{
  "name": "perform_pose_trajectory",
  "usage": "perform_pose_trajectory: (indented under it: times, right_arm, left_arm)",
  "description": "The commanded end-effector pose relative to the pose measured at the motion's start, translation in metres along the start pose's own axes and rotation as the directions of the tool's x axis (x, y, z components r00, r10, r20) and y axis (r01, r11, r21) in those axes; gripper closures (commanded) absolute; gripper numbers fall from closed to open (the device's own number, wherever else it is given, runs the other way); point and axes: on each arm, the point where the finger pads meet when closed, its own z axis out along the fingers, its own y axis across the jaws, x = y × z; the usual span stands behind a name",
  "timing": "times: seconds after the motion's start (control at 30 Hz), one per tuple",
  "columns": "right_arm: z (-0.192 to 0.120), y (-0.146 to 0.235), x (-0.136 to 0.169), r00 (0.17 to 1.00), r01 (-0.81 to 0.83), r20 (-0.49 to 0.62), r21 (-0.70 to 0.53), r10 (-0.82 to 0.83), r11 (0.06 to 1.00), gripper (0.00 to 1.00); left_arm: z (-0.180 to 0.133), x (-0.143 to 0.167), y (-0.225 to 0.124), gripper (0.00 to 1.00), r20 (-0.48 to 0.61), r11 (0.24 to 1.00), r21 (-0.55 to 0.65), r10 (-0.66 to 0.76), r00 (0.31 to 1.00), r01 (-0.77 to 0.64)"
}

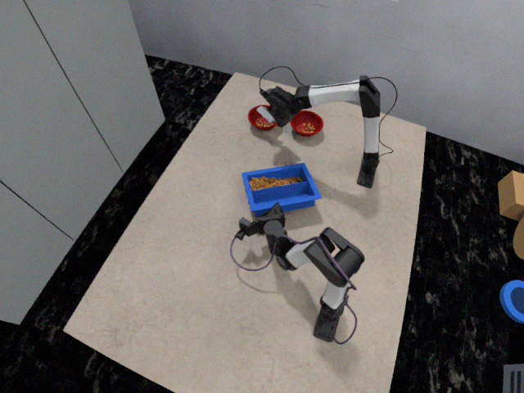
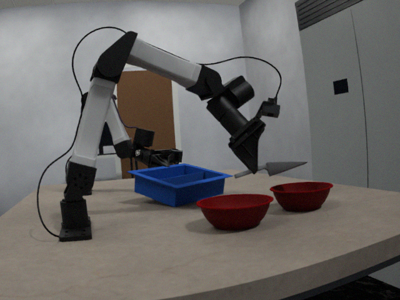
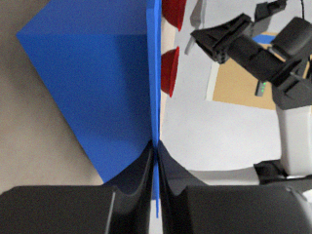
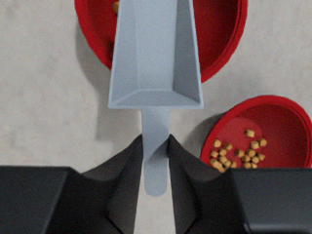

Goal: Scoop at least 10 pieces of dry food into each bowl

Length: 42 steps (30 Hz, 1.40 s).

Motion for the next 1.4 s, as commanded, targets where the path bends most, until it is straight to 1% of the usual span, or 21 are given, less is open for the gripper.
perform_pose_trajectory:
  times: [0.0, 0.03, 0.53, 0.57, 0.6, 0.63, 0.7, 0.83, 0.87, 0.9, 0.93, 0.97, 1.07, 1.1, 1.13, 1.2, 1.23, 1.3, 1.37]
  right_arm:
    - [-0.012, -0.005, -0.019, 0.998, -0.026, 0.06, -0.008, 0.027, 1.0, 1.0]
    - [-0.012, -0.005, -0.019, 0.998, -0.026, 0.06, -0.008, 0.027, 1.0, 1.0]
    - [-0.012, -0.005, -0.019, 0.998, -0.026, 0.06, -0.008, 0.027, 1.0, 1.0]
    - [-0.012, -0.005, -0.019, 0.998, -0.026, 0.06, -0.008, 0.027, 1.0, 1.0]
    - [-0.012, -0.005, -0.019, 0.998, -0.026, 0.06, -0.008, 0.027, 1.0, 1.0]
    - [-0.012, -0.005, -0.019, 0.998, -0.026, 0.06, -0.008, 0.027, 1.0, 1.0]
    - [-0.012, -0.005, -0.019, 0.998, -0.026, 0.06, -0.008, 0.027, 1.0, 1.0]
    - [-0.012, -0.005, -0.019, 0.998, -0.026, 0.06, -0.008, 0.027, 1.0, 1.0]
    - [-0.012, -0.005, -0.019, 0.998, -0.026, 0.06, -0.008, 0.027, 1.0, 1.0]
    - [-0.012, -0.005, -0.019, 0.998, -0.026, 0.06, -0.008, 0.027, 1.0, 1.0]
    - [-0.012, -0.005, -0.019, 0.998, -0.026, 0.06, -0.008, 0.027, 1.0, 1.0]
    - [-0.012, -0.005, -0.019, 0.998, -0.026, 0.06, -0.008, 0.027, 1.0, 1.0]
    - [-0.012, -0.005, -0.019, 0.998, -0.026, 0.06, -0.008, 0.027, 1.0, 1.0]
    - [-0.012, -0.005, -0.019, 0.998, -0.026, 0.06, -0.008, 0.027, 1.0, 1.0]
    - [-0.012, -0.005, -0.019, 0.998, -0.026, 0.06, -0.008, 0.027, 1.0, 1.0]
    - [-0.012, -0.005, -0.019, 0.998, -0.026, 0.06, -0.008, 0.027, 1.0, 1.0]
    - [-0.012, -0.005, -0.019, 0.998, -0.026, 0.06, -0.008, 0.027, 1.0, 1.0]
    - [-0.012, -0.005, -0.019, 0.998, -0.026, 0.06, -0.008, 0.027, 1.0, 1.0]
    - [-0.012, -0.005, -0.019, 0.998, -0.026, 0.06, -0.008, 0.027, 1.0, 1.0]
  left_arm:
    - [0.003, -0.013, -0.024, 1.0, 0.04, 0.995, 0.073, 0.061, 0.997, -0.064]
    - [0.004, -0.013, -0.022, 0.73, 0.037, 0.996, 0.068, 0.059, 0.998, -0.061]
    - [0.006, 0.001, -0.022, 0.73, -0.011, 0.996, 0.073, 0.042, 0.999, -0.041]
    - [0.005, -0.004, -0.022, 0.73, -0.002, 0.997, 0.072, 0.039, 0.999, -0.039]
    - [0.003, -0.007, -0.008, 0.73, 0.006, 0.999, 0.041, 0.016, 1.0, -0.016]
    - [-0.002, -0.004, 0.001, 0.73, 0.005, 1.0, 0.024, 0.004, 1.0, -0.005]
    - [0.0, -0.004, -0.007, 0.73, 0.003, 0.999, 0.046, 0.019, 1.0, -0.019]
    - [-0.002, -0.005, -0.006, 0.73, 0.006, 0.999, 0.047, 0.019, 1.0, -0.019]
    - [0.0, 0.0, -0.007, 0.73, -0.005, 0.998, 0.051, 0.024, 1.0, -0.024]
    - [-0.002, 0.001, 0.011, 0.73, -0.005, 1.0, 0.014, -0.002, 1.0, 0.002]
    - [-0.002, -0.004, 0.006, 0.73, 0.005, 1.0, 0.028, 0.006, 1.0, -0.006]
    - [-0.001, -0.002, -0.002, 0.73, 0.0, 0.999, 0.046, 0.019, 1.0, -0.019]
    - [-0.003, -0.003, 0.01, 0.73, 0.002, 1.0, 0.027, 0.005, 1.0, -0.005]
    - [-0.004, 0.0, 0.008, 0.73, -0.003, 0.999, 0.032, 0.009, 1.0, -0.009]
    - [-0.002, -0.006, 0.007, 0.73, 0.006, 0.999, 0.039, 0.011, 1.0, -0.012]
    - [-0.004, -0.002, 0.007, 0.73, 0.001, 0.999, 0.041, 0.014, 1.0, -0.014]
    - [-0.005, -0.003, 0.013, 0.73, 0.004, 1.0, 0.031, 0.005, 1.0, -0.005]
    - [0.0, -0.004, 0.009, 0.73, 0.0, 0.999, 0.045, 0.016, 1.0, -0.016]
    - [-0.005, -0.004, 0.011, 0.73, 0.006, 0.999, 0.043, 0.012, 1.0, -0.013]
